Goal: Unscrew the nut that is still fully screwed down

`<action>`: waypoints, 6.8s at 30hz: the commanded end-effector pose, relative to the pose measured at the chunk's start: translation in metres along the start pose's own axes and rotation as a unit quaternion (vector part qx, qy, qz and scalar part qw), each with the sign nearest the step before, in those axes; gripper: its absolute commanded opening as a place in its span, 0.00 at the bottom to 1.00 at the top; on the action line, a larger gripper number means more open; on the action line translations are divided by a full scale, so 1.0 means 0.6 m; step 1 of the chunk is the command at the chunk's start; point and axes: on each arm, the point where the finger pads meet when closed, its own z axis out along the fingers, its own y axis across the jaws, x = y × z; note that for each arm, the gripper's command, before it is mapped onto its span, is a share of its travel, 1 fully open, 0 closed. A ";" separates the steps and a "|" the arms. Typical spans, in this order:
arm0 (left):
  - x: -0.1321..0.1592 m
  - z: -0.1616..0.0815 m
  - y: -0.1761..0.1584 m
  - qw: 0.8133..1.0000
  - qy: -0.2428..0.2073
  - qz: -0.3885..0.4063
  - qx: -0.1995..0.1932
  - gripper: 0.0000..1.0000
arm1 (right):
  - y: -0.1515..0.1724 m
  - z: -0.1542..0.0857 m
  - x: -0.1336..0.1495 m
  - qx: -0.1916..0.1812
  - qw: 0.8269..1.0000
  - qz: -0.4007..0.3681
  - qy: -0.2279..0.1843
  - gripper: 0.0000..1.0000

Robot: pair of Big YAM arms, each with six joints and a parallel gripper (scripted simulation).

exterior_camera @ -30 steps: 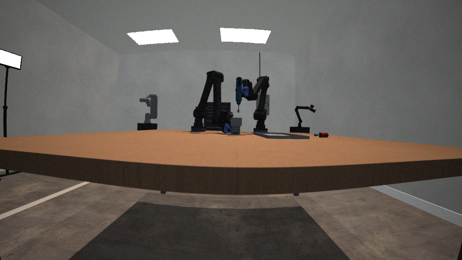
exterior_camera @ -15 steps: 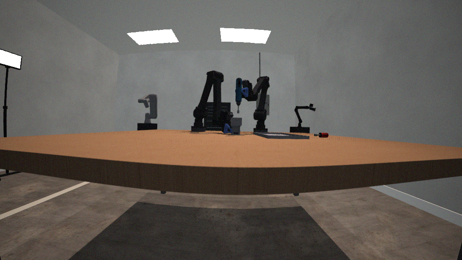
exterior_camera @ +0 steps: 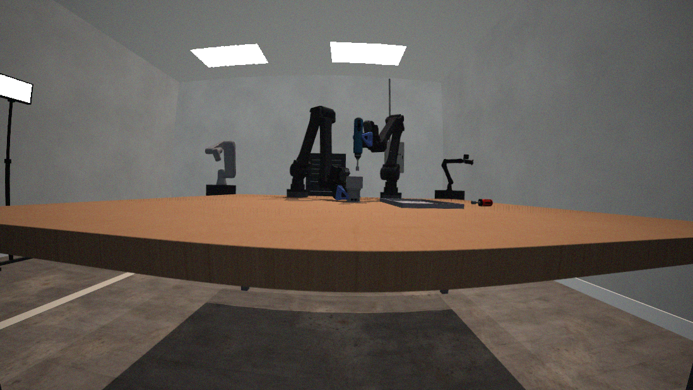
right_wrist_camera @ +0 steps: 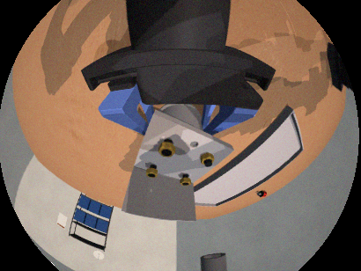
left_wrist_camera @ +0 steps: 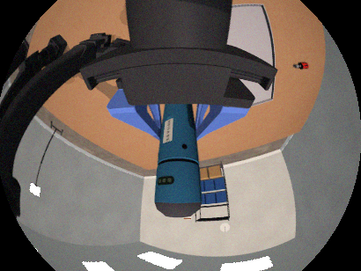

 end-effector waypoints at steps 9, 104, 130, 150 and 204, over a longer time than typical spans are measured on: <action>-0.048 -0.004 -0.013 0.999 -0.041 -0.009 0.007 0.42 | -0.002 0.000 0.028 0.001 1.000 -0.008 0.020 0.59; 0.022 -0.009 -0.013 1.000 -0.023 -0.009 0.008 0.42 | -0.002 0.000 0.028 0.001 1.000 -0.008 0.020 0.59; 0.027 -0.007 -0.013 0.999 -0.033 -0.009 0.008 0.42 | -0.002 0.000 0.028 0.001 1.000 -0.008 0.020 0.59; 0.050 -0.008 -0.013 1.000 -0.029 -0.009 0.007 0.42 | -0.002 0.000 0.028 0.001 1.000 -0.008 0.020 0.59; 0.089 -0.006 -0.014 1.000 -0.019 -0.008 0.007 0.42 | -0.002 0.000 0.028 0.001 1.000 -0.008 0.020 0.59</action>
